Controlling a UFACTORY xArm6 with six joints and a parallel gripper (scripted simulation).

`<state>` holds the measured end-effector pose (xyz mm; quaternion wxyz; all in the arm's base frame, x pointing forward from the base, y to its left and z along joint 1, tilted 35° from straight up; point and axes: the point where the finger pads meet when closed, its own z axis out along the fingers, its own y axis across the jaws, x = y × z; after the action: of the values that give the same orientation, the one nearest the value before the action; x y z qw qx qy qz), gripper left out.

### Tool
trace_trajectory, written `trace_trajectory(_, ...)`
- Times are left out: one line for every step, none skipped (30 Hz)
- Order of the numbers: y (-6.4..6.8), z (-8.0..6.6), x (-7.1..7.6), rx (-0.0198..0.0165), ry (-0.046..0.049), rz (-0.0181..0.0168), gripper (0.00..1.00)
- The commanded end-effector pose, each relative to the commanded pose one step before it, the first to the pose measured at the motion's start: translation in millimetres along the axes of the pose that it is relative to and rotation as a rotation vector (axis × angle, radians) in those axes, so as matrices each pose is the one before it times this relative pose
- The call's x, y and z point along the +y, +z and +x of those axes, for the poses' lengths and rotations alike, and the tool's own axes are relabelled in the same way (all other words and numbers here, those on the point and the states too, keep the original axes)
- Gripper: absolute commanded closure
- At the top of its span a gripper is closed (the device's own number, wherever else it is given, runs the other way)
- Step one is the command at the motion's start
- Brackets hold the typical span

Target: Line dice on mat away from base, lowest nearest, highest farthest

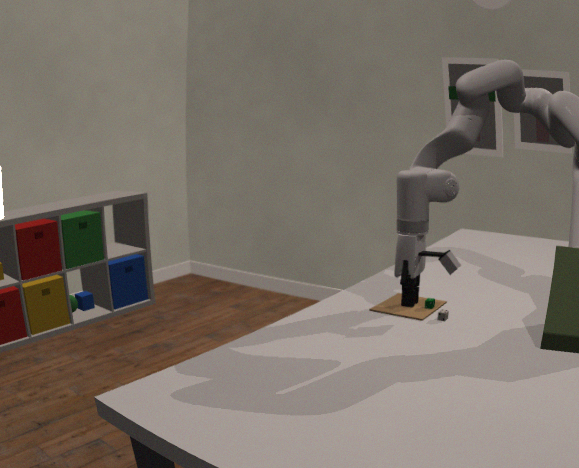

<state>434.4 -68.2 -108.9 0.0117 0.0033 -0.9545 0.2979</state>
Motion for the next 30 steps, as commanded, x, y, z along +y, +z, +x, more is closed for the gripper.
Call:
trace_trajectory(-1.21,-1.44,0.06,-0.00331,0.00068,-0.00066,0.85)
trace_trajectory(0.0,0.0,0.0,0.0,0.0,0.0,0.85)
trace_trajectory(0.0,0.0,0.0,0.0,0.0,0.0,0.81)
trace_trajectory(0.0,0.0,0.0,0.0,0.0,0.0,0.81)
trace_trajectory(0.0,0.0,0.0,0.0,0.0,0.0,0.81)
trace_trajectory(0.0,0.0,0.0,0.0,0.0,0.0,0.77)
trace_trajectory(0.0,0.0,0.0,0.0,0.0,0.0,0.77)
trace_trajectory(0.0,0.0,0.0,0.0,0.0,0.0,0.77)
trace_trajectory(0.0,0.0,0.0,0.0,0.0,0.0,0.72)
trace_trajectory(0.0,0.0,0.0,0.0,0.0,0.0,0.72)
trace_trajectory(0.0,0.0,0.0,0.0,0.0,0.0,0.72)
trace_trajectory(0.0,0.0,0.0,0.0,0.0,0.0,0.68)
trace_trajectory(0.0,0.0,0.0,0.0,0.0,0.0,0.68)
trace_trajectory(0.0,0.0,0.0,0.0,0.0,0.0,0.68)
trace_trajectory(0.0,0.0,0.0,0.0,0.0,0.0,0.68)
trace_trajectory(0.0,0.0,0.0,0.0,0.0,0.0,0.68)
trace_trajectory(0.0,0.0,0.0,0.0,0.0,0.0,0.64)
trace_trajectory(0.0,0.0,0.0,0.0,0.0,0.0,0.64)
trace_trajectory(0.0,0.0,0.0,0.0,0.0,0.0,0.64)
trace_trajectory(0.0,0.0,0.0,0.0,0.0,0.0,0.64)
trace_trajectory(0.0,0.0,0.0,0.0,0.0,0.0,0.64)
trace_trajectory(0.0,0.0,0.0,0.0,0.0,0.0,0.64)
trace_trajectory(0.0,0.0,0.0,0.0,0.0,0.0,0.64)
trace_trajectory(0.0,0.0,0.0,0.0,0.0,0.0,0.64)
trace_trajectory(0.0,0.0,0.0,0.0,0.0,0.0,0.64)
trace_trajectory(-0.03,0.0,0.0,0.0,0.0,0.0,0.64)
trace_trajectory(-0.2,0.0,0.0,0.0,0.0,0.0,0.64)
trace_trajectory(-0.52,0.0,0.0,0.0,0.0,0.00001,0.64)
trace_trajectory(-0.93,0.0,0.0,0.0,0.0,0.00001,0.64)
trace_trajectory(0.0,0.0,0.0,0.0,0.0,0.0,0.64)
